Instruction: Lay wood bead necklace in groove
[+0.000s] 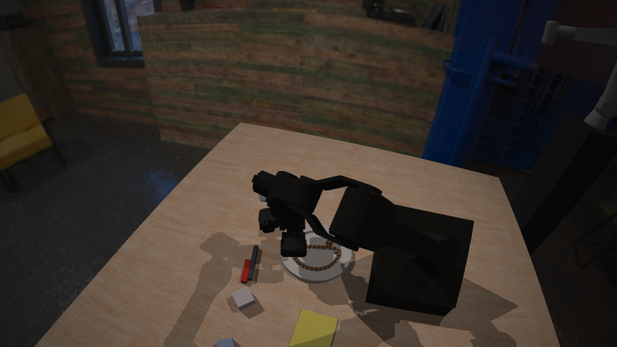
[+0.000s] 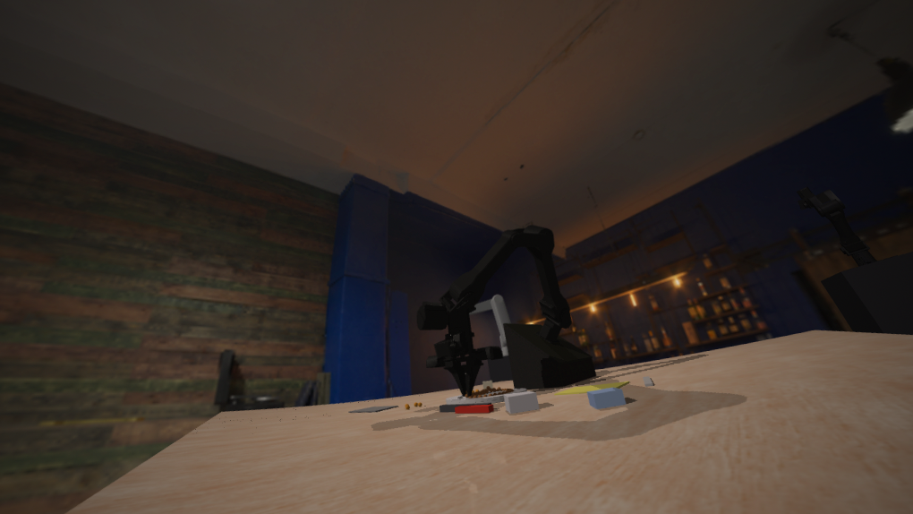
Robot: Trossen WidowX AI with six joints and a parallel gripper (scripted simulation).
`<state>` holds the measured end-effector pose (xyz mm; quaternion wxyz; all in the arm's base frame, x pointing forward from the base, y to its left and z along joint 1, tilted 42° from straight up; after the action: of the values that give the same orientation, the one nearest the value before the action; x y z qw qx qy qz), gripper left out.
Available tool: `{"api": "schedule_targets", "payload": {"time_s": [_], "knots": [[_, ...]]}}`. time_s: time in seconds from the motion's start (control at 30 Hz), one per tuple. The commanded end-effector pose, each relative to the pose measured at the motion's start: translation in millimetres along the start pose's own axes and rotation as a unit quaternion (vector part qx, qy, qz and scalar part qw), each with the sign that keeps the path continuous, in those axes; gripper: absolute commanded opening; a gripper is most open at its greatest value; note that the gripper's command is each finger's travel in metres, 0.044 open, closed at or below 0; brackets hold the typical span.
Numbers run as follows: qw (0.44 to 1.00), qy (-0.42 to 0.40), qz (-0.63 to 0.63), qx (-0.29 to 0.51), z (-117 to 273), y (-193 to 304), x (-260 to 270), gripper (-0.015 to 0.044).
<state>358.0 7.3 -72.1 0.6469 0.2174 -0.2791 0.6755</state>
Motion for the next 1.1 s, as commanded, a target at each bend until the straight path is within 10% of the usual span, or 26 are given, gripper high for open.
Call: {"api": "schedule_targets", "payload": {"time_s": [0.0, 0.4, 1.07], "knots": [[1.0, 0.0, 0.0, -0.001, 0.6, -0.2, 0.0, 0.0131], [1.0, 0.0, -0.002, 0.001, 2.1, 0.3, 0.2, 0.044], [1.0, -0.001, -0.002, 0.001, 5.4, 0.2, 0.2, 0.044]]}}
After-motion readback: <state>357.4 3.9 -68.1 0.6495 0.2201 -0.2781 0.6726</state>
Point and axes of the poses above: the point midway between the two fingers, 35 mm back from their tips, its own z axis back along the fingers, its own x axis across the jaws, y = z × x, the point moved 1 cm from there along z, back along the fingers, and after that the axes turned 12 degrees about -z, right-handed, at the moved point
